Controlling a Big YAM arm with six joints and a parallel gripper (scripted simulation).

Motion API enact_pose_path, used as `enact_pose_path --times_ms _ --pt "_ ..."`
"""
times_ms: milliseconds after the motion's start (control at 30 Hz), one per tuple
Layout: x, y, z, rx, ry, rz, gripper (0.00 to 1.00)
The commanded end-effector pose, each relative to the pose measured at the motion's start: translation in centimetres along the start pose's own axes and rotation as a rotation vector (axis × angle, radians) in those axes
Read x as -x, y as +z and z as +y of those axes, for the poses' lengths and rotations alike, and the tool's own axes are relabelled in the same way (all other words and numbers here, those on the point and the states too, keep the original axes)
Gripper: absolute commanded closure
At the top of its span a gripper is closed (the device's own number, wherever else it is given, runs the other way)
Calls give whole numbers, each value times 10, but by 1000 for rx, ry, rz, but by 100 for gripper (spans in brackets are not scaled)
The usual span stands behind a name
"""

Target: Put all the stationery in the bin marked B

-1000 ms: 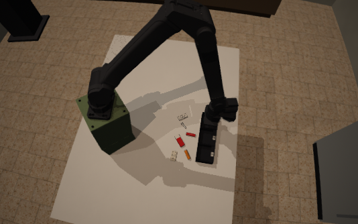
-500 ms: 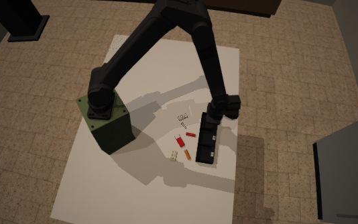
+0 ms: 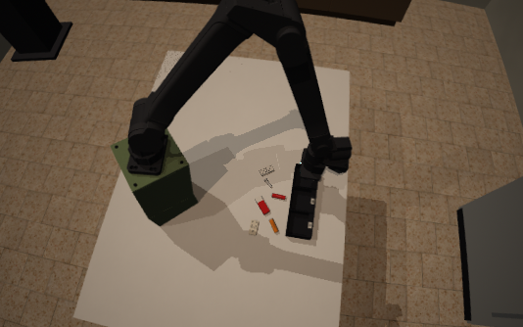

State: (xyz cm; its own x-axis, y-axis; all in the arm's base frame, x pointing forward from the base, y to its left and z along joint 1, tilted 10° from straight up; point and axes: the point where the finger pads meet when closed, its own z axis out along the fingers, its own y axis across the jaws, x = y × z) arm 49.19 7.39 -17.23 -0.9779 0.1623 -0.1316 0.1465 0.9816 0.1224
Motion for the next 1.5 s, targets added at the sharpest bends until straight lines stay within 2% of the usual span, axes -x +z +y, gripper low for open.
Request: enact_pose_path --times_ms 0,33,233,333,400,567,633,667,1000,1067,1100,1167,1233,1333,1367,1467 --pt "-7 1 -8 -11 0 20 92" --pt "5 -18 -4 -2 -2 -14 92" --pt "5 -41 -4 -1 -3 -13 92" --pt "3 -43 -1 0 -9 -13 92" --pt "-11 -26 -6 -11 -4 28 92" --pt "-11 -25 -7 -11 -4 28 92" --pt "-5 -33 -4 -6 -6 8 92" --pt "3 -51 -4 -1 -4 -13 92" --pt "2 -134 -6 1 0 -14 92" --pt "2 -134 -6 1 0 -14 92" --pt "0 -142 1 4 -15 -12 92" --pt "1 -159 -3 2 -5 -14 92" --pt "14 -182 -2 6 -2 -38 92" --pt "9 -183 0 6 -9 -31 92" --pt "-2 -164 -2 -4 -9 13 92" --pt "-7 -162 -3 -7 -7 23 92"
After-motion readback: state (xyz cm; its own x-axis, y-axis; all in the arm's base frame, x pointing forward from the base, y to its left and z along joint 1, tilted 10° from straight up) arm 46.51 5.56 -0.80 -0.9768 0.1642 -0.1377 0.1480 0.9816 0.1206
